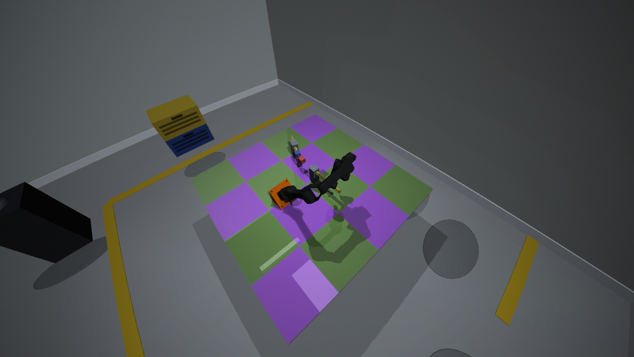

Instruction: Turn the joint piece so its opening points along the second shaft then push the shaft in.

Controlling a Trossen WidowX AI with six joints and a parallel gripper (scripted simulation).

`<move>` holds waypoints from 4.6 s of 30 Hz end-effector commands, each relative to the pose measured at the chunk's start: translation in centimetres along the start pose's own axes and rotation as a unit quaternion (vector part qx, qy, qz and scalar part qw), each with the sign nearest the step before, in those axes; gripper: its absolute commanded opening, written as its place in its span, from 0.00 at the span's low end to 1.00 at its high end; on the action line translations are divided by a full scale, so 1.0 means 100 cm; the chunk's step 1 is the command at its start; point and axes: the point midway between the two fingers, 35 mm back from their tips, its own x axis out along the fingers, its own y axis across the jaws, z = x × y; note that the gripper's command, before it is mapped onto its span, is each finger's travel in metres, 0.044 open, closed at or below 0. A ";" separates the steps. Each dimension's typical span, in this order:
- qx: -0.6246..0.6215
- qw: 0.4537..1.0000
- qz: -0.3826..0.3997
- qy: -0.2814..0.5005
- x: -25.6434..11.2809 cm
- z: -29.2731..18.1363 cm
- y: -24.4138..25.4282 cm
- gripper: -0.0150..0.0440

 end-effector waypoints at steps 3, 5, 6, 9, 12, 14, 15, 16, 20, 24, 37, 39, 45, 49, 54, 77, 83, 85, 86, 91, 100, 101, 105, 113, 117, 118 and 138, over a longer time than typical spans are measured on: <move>-0.027 1.000 -0.005 -0.013 -0.010 0.013 -0.016 1.00; -0.027 1.000 -0.005 -0.013 -0.010 0.013 -0.016 1.00; -0.025 1.000 -0.005 -0.014 -0.009 0.014 -0.016 1.00; 0.006 0.999 -0.008 -0.035 -0.001 0.016 -0.016 1.00; 0.048 0.997 -0.011 -0.061 0.009 0.018 -0.017 1.00; 0.076 0.994 -0.013 -0.079 0.016 0.019 -0.018 1.00; 0.089 0.992 -0.013 -0.088 0.019 0.020 -0.019 1.00; 0.103 0.990 -0.013 -0.097 0.023 0.020 -0.020 1.00; 0.159 0.978 -0.011 -0.133 0.035 0.021 -0.023 1.00; 0.214 0.962 -0.006 -0.168 0.048 0.022 -0.028 1.00; 0.233 0.955 -0.004 -0.180 0.056 0.023 -0.030 1.00; 0.234 0.955 -0.004 -0.180 0.059 0.024 -0.030 1.00; 0.234 0.955 -0.004 -0.180 0.068 0.027 -0.030 1.00; 0.234 0.955 -0.004 -0.181 0.073 0.029 -0.031 1.00; 0.234 0.955 -0.004 -0.181 0.080 0.031 -0.032 1.00; 0.234 0.955 -0.004 -0.181 0.080 0.031 -0.032 0.43; 0.234 0.955 -0.004 -0.181 0.080 0.031 -0.032 0.42; 0.234 0.955 -0.004 -0.181 0.080 0.031 -0.032 0.39; 0.234 0.955 -0.004 -0.181 0.080 0.031 -0.032 0.38; 0.233 0.955 0.001 -0.182 0.080 0.031 -0.031 0.37; 0.228 0.955 0.024 -0.188 0.080 0.030 -0.030 0.37; 0.228 0.955 0.027 -0.189 0.080 0.030 -0.030 0.37; 0.226 0.955 0.036 -0.191 0.080 0.029 -0.030 0.37; 0.222 0.954 0.053 -0.195 0.081 0.028 -0.029 0.37; 0.220 0.953 0.062 -0.197 0.081 0.028 -0.029 0.37; 0.220 0.953 0.064 -0.197 0.081 0.028 -0.029 0.37; 0.211 0.950 0.106 -0.207 0.082 0.025 -0.028 0.37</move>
